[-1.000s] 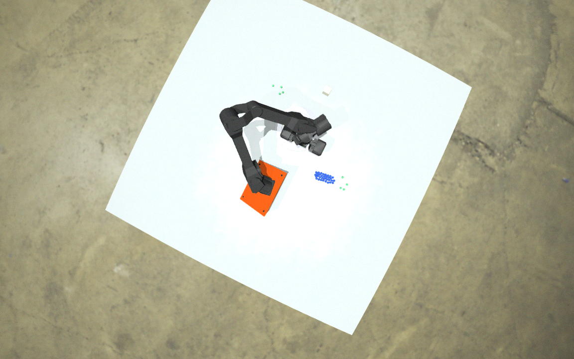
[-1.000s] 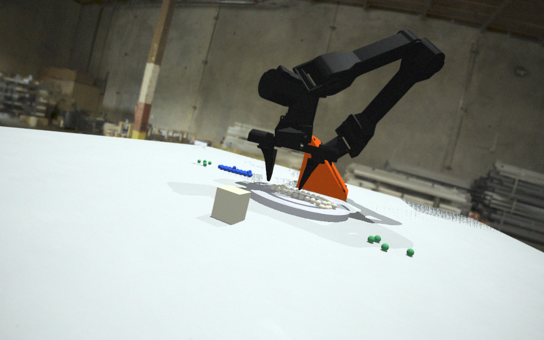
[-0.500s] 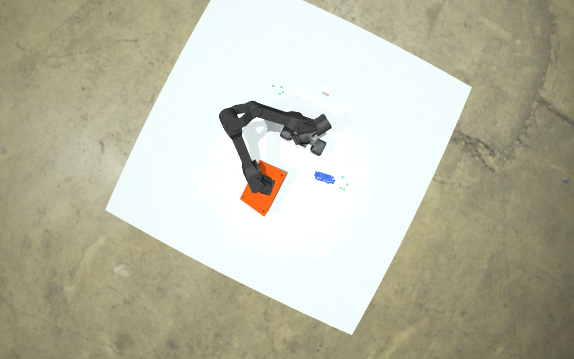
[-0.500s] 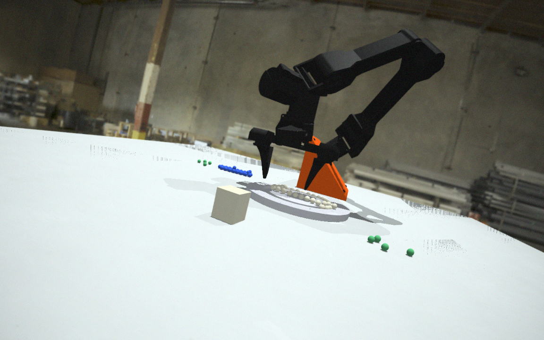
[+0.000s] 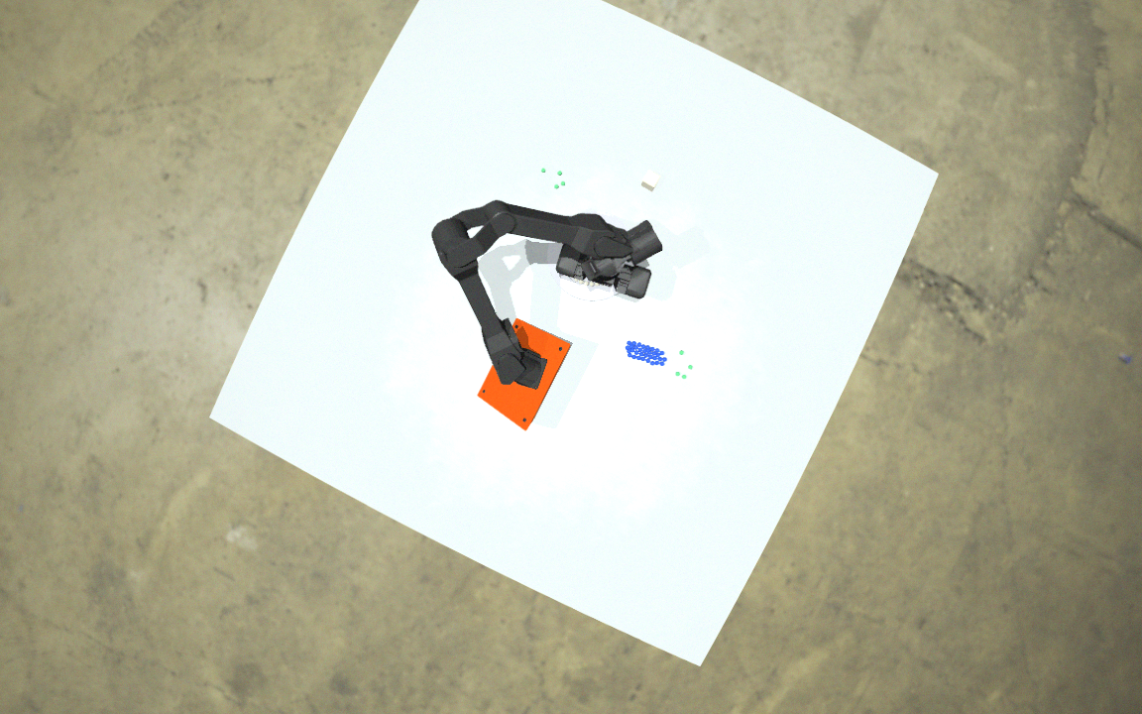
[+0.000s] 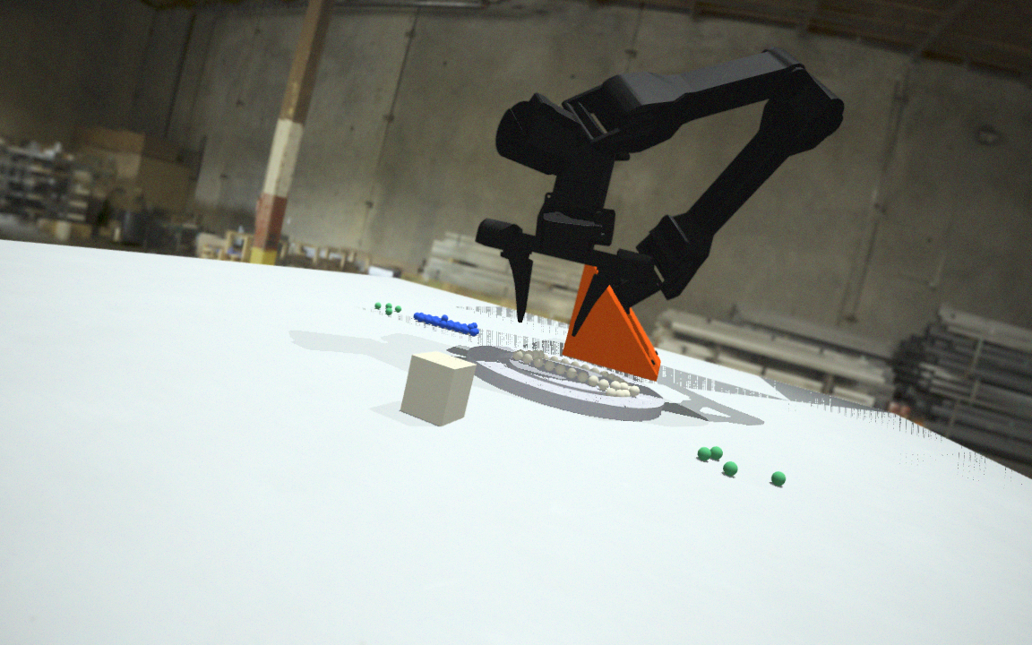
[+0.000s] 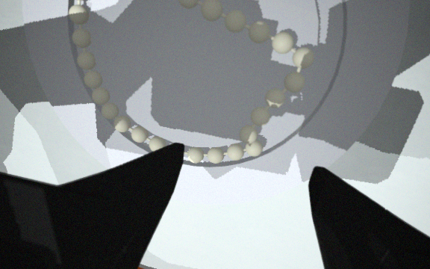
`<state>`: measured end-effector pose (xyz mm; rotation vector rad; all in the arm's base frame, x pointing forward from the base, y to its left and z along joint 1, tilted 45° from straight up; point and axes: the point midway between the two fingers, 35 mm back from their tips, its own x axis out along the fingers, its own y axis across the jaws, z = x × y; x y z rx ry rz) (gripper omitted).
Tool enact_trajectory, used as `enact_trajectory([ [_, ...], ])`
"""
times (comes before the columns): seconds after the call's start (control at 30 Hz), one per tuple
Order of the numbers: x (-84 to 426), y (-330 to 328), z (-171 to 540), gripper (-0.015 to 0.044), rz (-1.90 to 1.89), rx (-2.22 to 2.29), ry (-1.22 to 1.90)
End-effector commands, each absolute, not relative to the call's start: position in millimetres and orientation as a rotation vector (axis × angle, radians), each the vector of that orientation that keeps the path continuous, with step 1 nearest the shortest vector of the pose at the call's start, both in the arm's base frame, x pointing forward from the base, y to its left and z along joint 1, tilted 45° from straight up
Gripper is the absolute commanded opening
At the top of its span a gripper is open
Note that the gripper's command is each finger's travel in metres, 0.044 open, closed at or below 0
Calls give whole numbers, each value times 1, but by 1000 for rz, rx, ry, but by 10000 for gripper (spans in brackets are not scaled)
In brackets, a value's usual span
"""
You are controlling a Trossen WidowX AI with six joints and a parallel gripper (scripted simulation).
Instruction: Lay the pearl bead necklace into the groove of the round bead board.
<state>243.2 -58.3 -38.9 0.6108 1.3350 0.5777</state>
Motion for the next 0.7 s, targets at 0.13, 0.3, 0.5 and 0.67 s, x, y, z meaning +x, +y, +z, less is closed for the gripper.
enact_trajectory([
  [0.13,245,-59,-38,120,599,574,1322],
  [0.3,246,-60,-38,120,593,577,1319],
  [0.5,247,-55,-44,120,594,576,1320],
  [0.67,248,-49,-49,120,596,576,1320],
])
